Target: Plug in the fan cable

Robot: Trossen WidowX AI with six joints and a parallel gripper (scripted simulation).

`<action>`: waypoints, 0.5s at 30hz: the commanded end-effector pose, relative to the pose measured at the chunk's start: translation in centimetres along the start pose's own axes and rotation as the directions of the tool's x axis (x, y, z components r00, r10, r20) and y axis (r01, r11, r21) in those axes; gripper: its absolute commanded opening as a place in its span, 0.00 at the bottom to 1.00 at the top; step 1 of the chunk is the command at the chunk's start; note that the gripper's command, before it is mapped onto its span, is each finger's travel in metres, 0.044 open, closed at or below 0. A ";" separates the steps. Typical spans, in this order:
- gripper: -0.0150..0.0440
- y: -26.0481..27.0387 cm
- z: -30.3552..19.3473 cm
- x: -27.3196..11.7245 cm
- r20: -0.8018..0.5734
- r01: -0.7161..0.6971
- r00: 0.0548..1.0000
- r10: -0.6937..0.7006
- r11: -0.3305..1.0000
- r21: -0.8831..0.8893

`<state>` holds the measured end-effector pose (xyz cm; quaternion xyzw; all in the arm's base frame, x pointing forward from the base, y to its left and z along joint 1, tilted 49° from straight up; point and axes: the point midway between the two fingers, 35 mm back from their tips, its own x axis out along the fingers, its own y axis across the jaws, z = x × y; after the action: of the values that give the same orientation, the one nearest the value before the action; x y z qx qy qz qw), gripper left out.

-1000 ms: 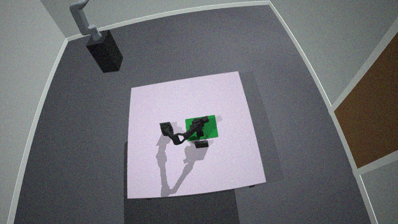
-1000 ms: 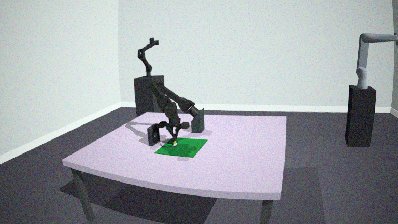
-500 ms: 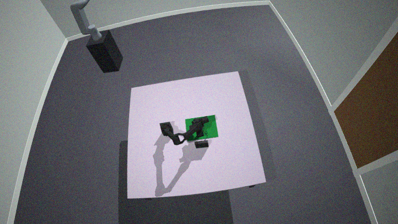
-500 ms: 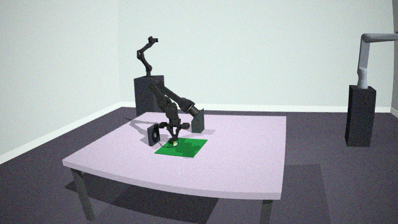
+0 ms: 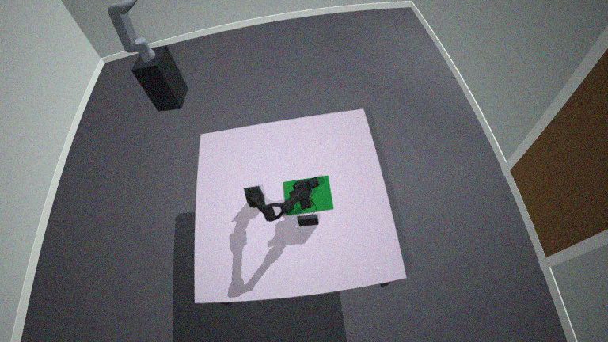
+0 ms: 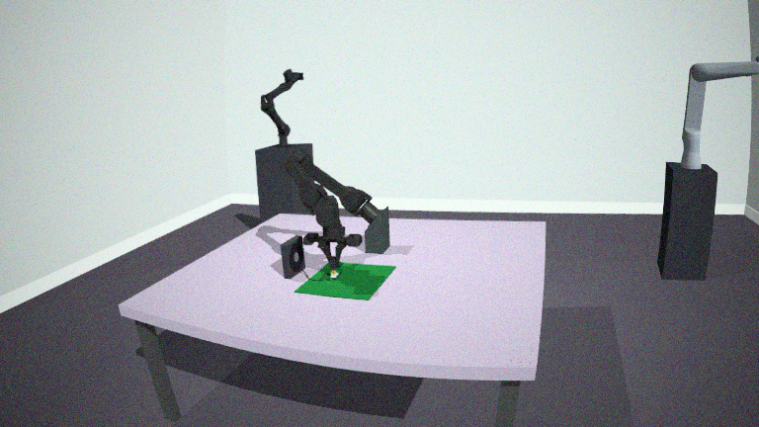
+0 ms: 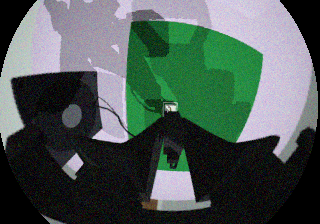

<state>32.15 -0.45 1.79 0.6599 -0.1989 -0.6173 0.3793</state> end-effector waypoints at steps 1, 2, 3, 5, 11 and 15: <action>0.25 0.1 -0.1 0.0 -0.002 -0.003 1.000 0.003 1.000 0.001; 0.25 0.1 -0.1 0.0 -0.002 -0.003 1.000 0.003 1.000 0.003; 0.25 0.1 -0.1 0.0 -0.002 -0.003 1.000 0.003 1.000 0.003; 0.25 0.1 -0.1 0.0 -0.002 -0.003 1.000 0.003 1.000 0.003; 0.25 0.1 -0.1 0.0 -0.002 -0.003 1.000 0.003 1.000 0.004; 0.25 0.1 0.0 0.0 -0.002 -0.003 1.000 0.003 1.000 0.005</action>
<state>32.21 -0.48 1.82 0.6605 -0.1997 -0.6170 0.3784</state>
